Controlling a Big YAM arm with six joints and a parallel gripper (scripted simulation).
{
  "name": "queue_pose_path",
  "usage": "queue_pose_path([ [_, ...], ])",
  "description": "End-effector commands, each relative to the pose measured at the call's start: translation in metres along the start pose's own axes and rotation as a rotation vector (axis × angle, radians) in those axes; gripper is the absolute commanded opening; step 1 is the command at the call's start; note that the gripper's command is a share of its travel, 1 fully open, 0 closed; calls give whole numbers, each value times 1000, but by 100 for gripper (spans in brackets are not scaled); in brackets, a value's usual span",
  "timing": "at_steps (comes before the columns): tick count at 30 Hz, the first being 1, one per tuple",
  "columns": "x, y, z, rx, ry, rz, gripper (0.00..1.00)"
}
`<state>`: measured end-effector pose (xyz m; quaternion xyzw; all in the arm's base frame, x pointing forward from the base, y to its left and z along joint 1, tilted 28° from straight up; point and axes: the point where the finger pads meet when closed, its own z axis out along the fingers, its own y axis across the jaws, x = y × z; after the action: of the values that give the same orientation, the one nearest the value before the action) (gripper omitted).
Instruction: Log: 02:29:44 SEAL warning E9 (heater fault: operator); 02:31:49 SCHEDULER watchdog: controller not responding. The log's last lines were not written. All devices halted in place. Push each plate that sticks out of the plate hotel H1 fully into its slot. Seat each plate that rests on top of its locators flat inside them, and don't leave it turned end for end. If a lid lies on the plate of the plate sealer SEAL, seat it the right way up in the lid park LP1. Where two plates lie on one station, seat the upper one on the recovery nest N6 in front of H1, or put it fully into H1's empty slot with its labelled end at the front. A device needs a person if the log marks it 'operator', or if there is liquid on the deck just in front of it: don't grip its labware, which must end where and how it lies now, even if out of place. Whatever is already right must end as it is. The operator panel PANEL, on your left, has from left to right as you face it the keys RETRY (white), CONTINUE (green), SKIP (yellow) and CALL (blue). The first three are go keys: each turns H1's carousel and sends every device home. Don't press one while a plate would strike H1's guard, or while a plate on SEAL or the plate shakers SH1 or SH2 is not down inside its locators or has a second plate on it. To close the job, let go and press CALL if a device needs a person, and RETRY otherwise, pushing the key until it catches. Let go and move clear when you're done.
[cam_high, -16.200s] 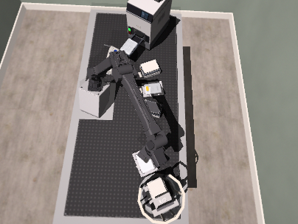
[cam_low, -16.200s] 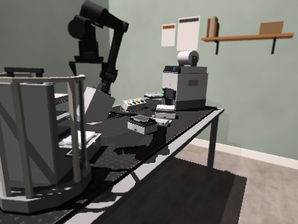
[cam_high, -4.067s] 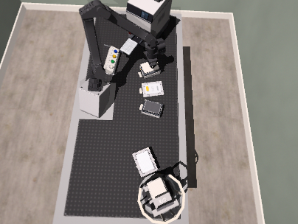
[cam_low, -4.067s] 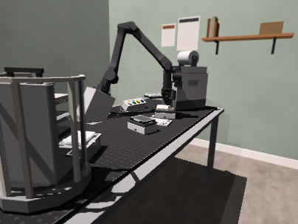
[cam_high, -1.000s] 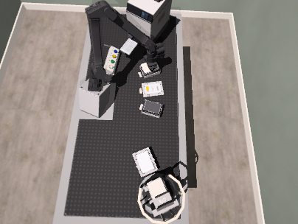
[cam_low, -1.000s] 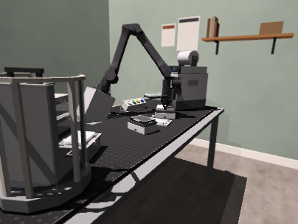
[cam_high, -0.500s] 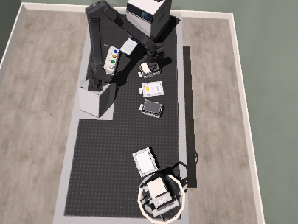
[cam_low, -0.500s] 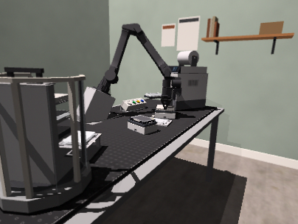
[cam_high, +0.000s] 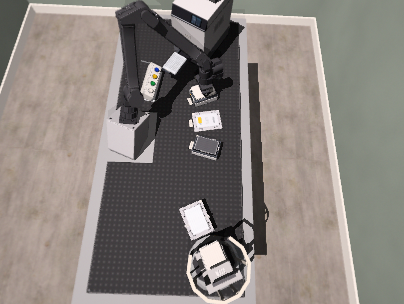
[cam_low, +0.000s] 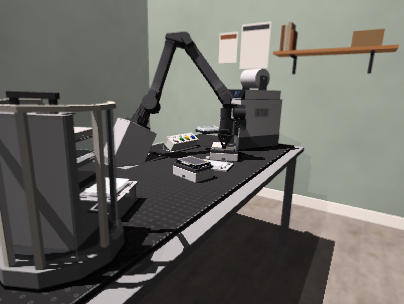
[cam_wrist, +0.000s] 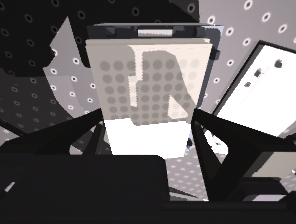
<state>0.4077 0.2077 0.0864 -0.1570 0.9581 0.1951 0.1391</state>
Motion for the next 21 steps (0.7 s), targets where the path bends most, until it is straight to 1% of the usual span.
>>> queue_pose_path([
  [1, -16, 6, -20, 0, -39, -7, 84],
  [21, -17, 2, -26, 2, -43, -4, 84],
])
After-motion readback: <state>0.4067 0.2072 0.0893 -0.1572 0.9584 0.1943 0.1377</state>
